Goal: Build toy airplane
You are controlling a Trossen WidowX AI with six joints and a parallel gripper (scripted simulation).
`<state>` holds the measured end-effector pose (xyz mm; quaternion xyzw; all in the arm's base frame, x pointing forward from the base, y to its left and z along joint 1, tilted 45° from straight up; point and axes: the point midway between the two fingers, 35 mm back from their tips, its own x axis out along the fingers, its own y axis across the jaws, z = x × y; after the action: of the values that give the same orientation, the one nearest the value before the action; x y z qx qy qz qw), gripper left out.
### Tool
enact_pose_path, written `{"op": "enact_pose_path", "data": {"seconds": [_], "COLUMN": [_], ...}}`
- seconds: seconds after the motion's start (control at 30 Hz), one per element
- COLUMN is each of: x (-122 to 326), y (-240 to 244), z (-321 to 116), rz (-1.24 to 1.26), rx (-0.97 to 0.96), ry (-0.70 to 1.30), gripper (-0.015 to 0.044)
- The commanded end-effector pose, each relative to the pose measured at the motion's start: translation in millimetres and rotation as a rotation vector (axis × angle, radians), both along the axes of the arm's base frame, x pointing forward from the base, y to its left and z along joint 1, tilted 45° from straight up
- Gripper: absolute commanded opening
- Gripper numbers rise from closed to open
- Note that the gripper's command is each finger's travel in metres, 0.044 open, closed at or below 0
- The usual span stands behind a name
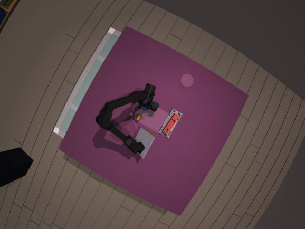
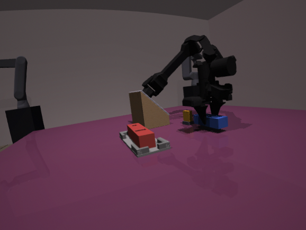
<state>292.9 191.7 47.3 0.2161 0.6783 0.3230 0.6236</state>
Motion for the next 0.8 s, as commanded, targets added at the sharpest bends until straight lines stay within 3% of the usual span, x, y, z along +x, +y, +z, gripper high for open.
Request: {"op": "enact_pose_path", "data": {"seconds": [0.0,0.77], "x": [1.1,15.8], "y": [-2.7,-51.4], "z": [3.5,50.4], "rz": [0.004,0.006], "rx": [0.002,-0.007], "ry": [-0.002,-0.006], "gripper": [0.0,0.0]}}
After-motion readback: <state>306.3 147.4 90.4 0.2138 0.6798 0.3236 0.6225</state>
